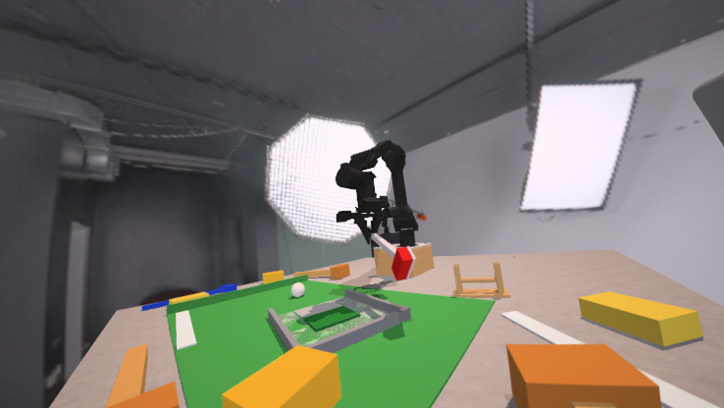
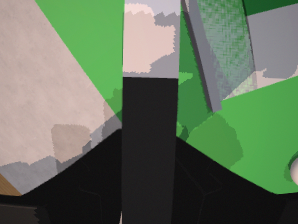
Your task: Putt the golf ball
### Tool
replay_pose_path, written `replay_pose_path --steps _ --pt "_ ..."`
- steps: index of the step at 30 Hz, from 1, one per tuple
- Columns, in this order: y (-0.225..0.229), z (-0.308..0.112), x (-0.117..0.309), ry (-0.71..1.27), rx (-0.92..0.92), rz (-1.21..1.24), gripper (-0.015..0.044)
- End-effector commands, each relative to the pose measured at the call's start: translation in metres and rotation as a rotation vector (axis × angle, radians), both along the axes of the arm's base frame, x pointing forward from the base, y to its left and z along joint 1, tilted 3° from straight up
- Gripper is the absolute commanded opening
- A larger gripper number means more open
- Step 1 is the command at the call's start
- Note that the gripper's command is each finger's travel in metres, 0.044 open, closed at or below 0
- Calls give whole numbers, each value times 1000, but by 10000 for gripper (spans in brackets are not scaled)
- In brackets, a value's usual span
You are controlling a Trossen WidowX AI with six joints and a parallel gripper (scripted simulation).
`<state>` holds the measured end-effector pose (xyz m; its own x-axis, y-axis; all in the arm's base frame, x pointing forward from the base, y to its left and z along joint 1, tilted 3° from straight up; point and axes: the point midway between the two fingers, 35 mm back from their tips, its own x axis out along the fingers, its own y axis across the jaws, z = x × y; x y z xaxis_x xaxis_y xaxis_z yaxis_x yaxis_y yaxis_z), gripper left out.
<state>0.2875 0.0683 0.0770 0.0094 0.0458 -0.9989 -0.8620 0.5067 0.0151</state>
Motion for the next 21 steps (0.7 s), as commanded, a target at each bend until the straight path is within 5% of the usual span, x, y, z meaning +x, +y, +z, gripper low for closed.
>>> replay_pose_path --steps 1,21 --pt "-17 -2 1 7 0 -83 0" --pt "-116 -6 -5 11 -6 -504 0"
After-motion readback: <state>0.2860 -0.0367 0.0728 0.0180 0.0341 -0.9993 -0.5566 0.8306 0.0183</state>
